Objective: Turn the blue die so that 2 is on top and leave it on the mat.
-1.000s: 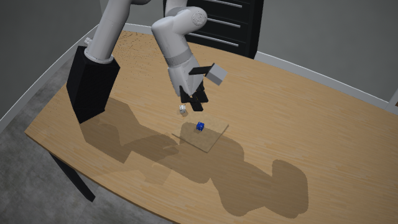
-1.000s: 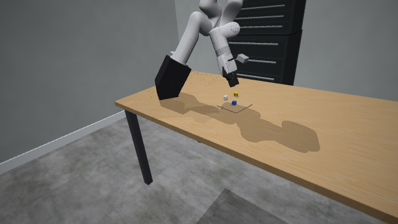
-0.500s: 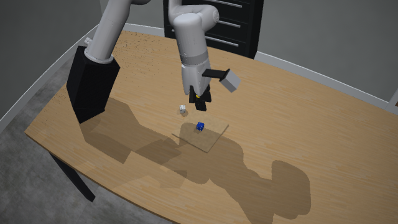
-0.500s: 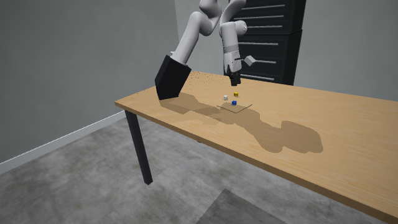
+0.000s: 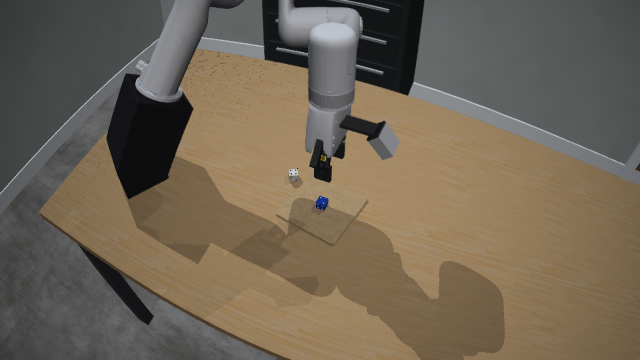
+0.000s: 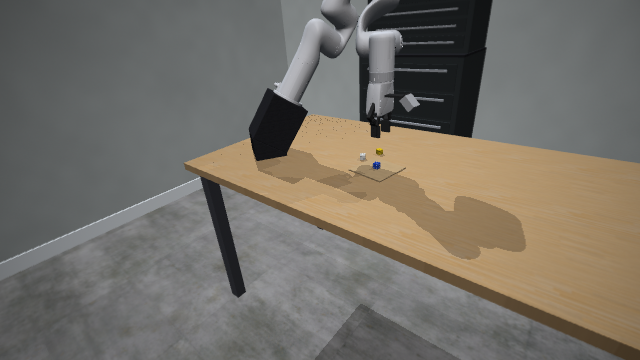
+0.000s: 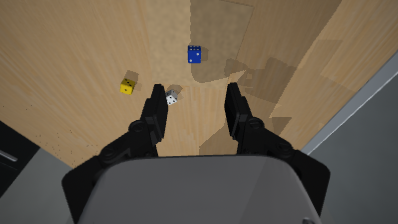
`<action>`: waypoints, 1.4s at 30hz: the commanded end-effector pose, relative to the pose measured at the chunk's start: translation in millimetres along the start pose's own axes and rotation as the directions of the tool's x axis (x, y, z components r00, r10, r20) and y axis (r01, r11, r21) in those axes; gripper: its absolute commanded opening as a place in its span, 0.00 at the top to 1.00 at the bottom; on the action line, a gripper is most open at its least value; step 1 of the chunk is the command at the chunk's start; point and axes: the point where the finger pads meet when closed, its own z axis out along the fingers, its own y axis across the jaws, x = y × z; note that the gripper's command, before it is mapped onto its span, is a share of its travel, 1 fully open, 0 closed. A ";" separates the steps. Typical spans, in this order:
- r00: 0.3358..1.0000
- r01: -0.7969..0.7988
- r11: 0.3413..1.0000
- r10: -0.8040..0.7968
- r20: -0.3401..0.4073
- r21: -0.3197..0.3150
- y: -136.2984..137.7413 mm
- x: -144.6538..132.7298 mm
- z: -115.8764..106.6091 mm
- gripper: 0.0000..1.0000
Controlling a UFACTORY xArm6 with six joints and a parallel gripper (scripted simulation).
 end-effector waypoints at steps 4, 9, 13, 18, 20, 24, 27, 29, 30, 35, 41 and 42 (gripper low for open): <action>1.000 -0.001 1.000 0.001 0.011 0.002 -0.5 2.0 -0.8 0.00; 1.000 -0.001 1.000 0.001 0.011 0.002 -0.5 2.0 -1.7 0.00; 1.000 -0.001 1.000 0.001 0.011 0.002 -0.5 2.1 -3.6 0.00; 1.000 -0.001 1.000 0.001 0.011 0.002 -0.4 2.2 -13.6 0.00; 1.000 -0.001 1.000 0.001 0.011 0.002 -0.4 2.3 -19.4 0.00; 1.000 -0.001 1.000 0.001 0.011 0.002 -0.4 2.4 -32.4 0.00; 1.000 -0.001 1.000 0.001 0.011 0.002 -0.4 2.5 -41.6 0.00; 1.000 -0.001 1.000 0.001 0.011 0.002 -0.4 2.5 -41.6 0.00; 1.000 -0.001 1.000 0.001 0.011 0.002 -0.4 2.5 -44.3 0.00; 1.000 -0.001 1.000 0.001 0.011 0.002 -0.4 2.6 -52.8 0.00; 1.000 -0.001 1.000 0.001 0.011 0.002 -0.4 2.6 -53.9 0.00; 1.000 -0.001 1.000 0.001 0.011 0.002 -0.4 2.6 -53.9 0.00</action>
